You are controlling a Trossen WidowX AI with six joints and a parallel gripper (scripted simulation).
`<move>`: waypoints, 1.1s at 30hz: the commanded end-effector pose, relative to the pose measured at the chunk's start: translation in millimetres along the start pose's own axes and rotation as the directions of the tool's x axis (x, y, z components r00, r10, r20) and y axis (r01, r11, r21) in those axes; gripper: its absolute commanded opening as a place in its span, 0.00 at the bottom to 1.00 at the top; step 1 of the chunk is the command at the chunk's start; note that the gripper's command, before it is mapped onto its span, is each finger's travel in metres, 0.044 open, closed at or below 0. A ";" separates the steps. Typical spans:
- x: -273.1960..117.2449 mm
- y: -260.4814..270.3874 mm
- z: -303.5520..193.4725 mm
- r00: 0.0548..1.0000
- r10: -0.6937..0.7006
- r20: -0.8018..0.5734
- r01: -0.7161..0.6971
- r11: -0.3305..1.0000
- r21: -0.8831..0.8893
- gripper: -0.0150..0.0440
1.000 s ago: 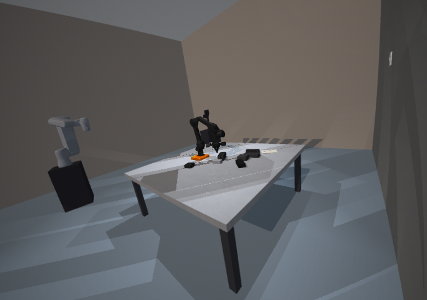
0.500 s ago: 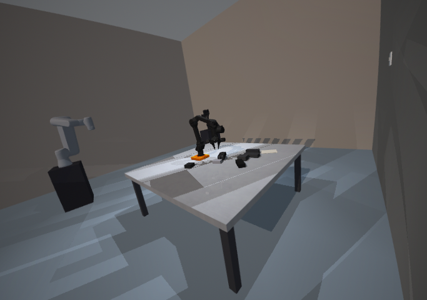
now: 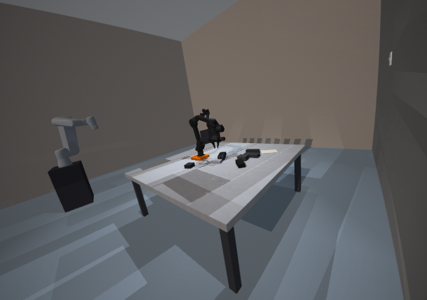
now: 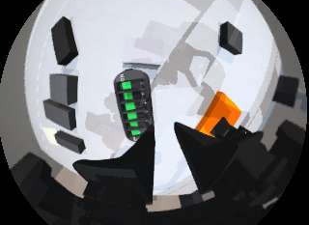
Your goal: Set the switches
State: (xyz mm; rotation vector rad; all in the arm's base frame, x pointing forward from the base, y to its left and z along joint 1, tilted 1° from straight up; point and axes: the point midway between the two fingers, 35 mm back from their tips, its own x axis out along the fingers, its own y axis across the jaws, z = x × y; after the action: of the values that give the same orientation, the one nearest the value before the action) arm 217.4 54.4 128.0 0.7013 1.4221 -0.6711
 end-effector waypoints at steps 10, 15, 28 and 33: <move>-0.1 0.1 0.0 1.000 0.000 0.000 0.000 1.000 0.000 0.39; -0.1 0.1 0.0 1.000 0.000 0.000 0.000 1.000 0.000 0.61; -7.5 0.8 0.4 1.000 0.000 0.000 0.000 1.000 0.000 0.91; -63.3 0.3 0.2 1.000 0.001 0.000 -0.001 1.000 0.000 0.69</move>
State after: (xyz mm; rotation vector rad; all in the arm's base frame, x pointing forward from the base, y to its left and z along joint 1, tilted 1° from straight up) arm 214.4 53.9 163.7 0.6894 1.4425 -0.6860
